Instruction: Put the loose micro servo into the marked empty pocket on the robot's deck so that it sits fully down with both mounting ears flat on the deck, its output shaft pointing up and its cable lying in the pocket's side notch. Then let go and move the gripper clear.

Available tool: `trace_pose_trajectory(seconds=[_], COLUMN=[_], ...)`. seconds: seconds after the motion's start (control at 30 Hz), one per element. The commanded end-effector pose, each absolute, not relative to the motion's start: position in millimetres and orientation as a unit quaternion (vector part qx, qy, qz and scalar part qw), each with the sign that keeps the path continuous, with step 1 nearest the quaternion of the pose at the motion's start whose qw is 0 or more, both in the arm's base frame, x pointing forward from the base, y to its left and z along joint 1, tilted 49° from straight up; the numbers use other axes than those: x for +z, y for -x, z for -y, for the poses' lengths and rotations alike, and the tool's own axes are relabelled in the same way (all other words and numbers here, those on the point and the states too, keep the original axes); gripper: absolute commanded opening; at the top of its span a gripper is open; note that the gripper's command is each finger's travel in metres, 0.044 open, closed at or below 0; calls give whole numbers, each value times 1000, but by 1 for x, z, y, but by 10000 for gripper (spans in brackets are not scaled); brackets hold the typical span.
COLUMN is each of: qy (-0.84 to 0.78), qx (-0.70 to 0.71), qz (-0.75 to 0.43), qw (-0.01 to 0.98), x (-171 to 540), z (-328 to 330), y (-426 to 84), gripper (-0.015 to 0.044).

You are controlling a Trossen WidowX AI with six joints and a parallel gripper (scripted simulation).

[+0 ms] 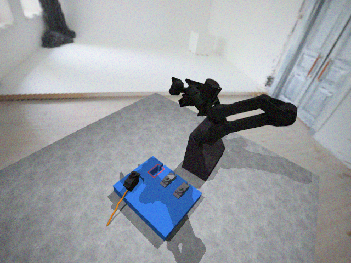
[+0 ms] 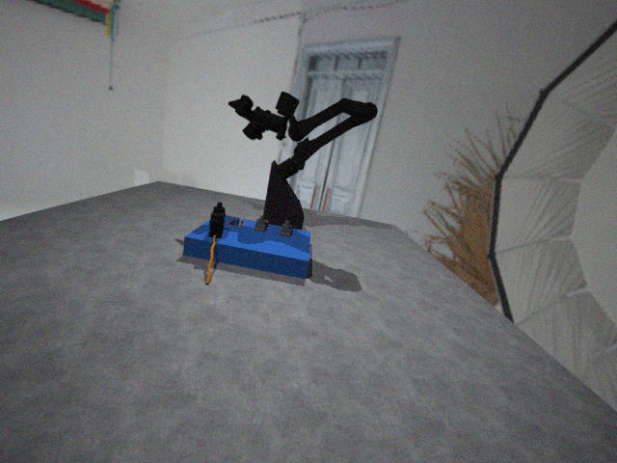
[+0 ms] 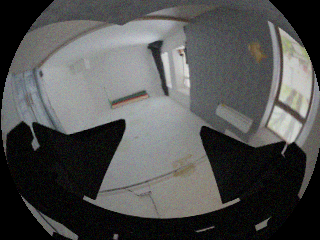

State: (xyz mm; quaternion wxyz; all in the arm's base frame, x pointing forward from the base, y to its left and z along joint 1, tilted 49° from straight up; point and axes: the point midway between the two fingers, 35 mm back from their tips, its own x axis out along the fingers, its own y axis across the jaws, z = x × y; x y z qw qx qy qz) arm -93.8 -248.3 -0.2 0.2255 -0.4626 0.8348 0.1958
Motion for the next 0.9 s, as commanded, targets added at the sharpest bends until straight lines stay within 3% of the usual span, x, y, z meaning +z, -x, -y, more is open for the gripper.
trace_pose_trajectory(seconds=[0.0, 0.87], qy=[463, 411], qx=[194, -16], qz=[-835, -774], qw=[227, 481], x=[0, -35], z=[249, 288], y=[93, 27], gripper=[426, 440])
